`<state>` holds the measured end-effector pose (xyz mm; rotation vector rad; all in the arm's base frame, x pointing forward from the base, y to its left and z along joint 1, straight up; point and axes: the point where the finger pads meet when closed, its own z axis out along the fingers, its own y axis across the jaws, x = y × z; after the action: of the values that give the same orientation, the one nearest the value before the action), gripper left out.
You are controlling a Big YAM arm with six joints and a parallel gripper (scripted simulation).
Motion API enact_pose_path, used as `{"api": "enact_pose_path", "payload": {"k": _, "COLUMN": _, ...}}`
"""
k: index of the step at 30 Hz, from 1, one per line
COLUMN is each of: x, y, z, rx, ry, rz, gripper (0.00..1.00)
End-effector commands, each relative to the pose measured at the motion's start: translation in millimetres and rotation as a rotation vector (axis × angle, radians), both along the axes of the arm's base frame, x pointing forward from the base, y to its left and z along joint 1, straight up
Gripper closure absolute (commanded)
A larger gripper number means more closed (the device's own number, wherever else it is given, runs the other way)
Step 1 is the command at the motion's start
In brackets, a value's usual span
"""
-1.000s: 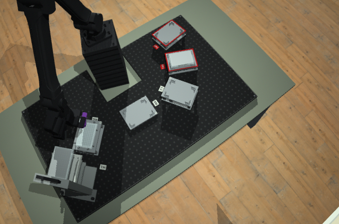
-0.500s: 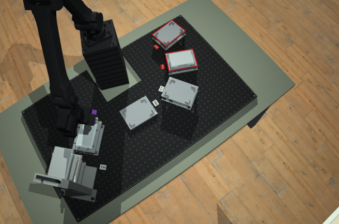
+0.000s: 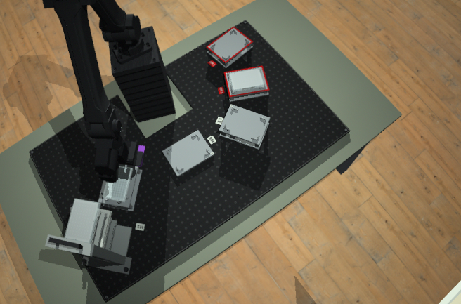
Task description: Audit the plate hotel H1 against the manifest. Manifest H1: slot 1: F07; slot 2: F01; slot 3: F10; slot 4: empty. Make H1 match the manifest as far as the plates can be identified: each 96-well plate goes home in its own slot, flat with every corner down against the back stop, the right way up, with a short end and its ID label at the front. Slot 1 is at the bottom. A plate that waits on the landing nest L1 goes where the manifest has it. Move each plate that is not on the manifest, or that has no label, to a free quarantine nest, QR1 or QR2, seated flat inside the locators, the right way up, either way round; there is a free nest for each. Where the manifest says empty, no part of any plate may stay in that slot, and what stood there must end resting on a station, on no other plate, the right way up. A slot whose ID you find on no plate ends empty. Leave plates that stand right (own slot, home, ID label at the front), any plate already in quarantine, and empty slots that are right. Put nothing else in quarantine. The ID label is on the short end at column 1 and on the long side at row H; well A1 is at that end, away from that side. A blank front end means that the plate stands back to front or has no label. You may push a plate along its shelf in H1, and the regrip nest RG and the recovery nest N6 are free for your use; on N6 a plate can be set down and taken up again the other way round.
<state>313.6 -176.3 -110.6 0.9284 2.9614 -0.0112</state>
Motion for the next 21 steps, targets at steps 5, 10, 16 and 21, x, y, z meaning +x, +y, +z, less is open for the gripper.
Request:
{"api": "enact_pose_path", "payload": {"k": 5, "x": 17.1, "y": 12.0, "z": 14.1, "rx": -0.075, "ry": -0.116, "rz": -0.027, "gripper": 0.0}}
{"api": "enact_pose_path", "payload": {"k": 10, "x": 19.5, "y": 29.1, "z": 14.1, "rx": -0.121, "ry": -0.185, "rz": -0.028, "gripper": 0.0}}
{"api": "enact_pose_path", "payload": {"k": 16, "x": 22.3, "y": 49.7, "z": 14.2, "rx": -0.175, "ry": -0.268, "rz": -0.03, "gripper": 0.0}}
{"api": "enact_pose_path", "payload": {"k": 21, "x": 24.0, "y": 63.6, "z": 14.3, "rx": -0.211, "ry": -0.323, "rz": -0.031, "gripper": 0.0}}
